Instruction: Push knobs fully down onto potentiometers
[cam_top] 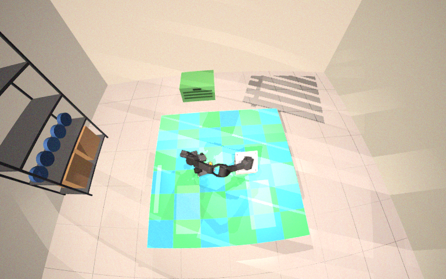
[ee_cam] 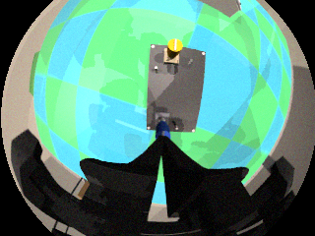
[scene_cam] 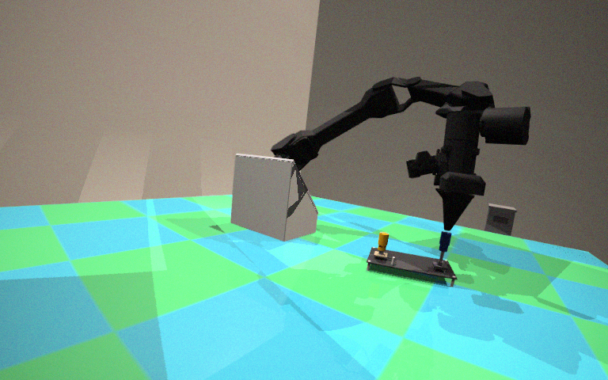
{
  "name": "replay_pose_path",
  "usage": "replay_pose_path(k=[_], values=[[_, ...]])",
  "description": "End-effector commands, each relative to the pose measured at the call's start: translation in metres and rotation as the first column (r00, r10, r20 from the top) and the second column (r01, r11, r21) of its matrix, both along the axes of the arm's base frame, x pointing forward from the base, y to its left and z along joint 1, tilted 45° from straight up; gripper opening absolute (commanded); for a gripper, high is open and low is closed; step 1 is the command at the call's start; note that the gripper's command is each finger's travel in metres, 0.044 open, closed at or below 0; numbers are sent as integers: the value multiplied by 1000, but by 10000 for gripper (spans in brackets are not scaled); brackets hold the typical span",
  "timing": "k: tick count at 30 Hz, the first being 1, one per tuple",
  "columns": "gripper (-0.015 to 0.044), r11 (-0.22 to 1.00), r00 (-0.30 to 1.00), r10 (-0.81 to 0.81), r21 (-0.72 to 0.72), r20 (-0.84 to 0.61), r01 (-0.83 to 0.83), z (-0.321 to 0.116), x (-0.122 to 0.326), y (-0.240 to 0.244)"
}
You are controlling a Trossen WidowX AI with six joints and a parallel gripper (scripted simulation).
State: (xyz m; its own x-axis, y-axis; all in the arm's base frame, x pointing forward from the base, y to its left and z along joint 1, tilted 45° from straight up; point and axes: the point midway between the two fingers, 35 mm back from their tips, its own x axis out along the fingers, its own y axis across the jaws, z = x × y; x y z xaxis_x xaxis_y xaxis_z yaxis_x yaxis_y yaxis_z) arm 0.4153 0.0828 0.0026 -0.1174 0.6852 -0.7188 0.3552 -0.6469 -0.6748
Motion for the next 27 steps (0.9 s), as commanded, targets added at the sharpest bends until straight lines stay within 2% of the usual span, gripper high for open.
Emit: replay_pose_path(k=[1,27], values=[[0,1000,1000,-3,5,-3,3,-1,0,2],[0,1000,1000,-3,5,-3,3,-3,-1,3]])
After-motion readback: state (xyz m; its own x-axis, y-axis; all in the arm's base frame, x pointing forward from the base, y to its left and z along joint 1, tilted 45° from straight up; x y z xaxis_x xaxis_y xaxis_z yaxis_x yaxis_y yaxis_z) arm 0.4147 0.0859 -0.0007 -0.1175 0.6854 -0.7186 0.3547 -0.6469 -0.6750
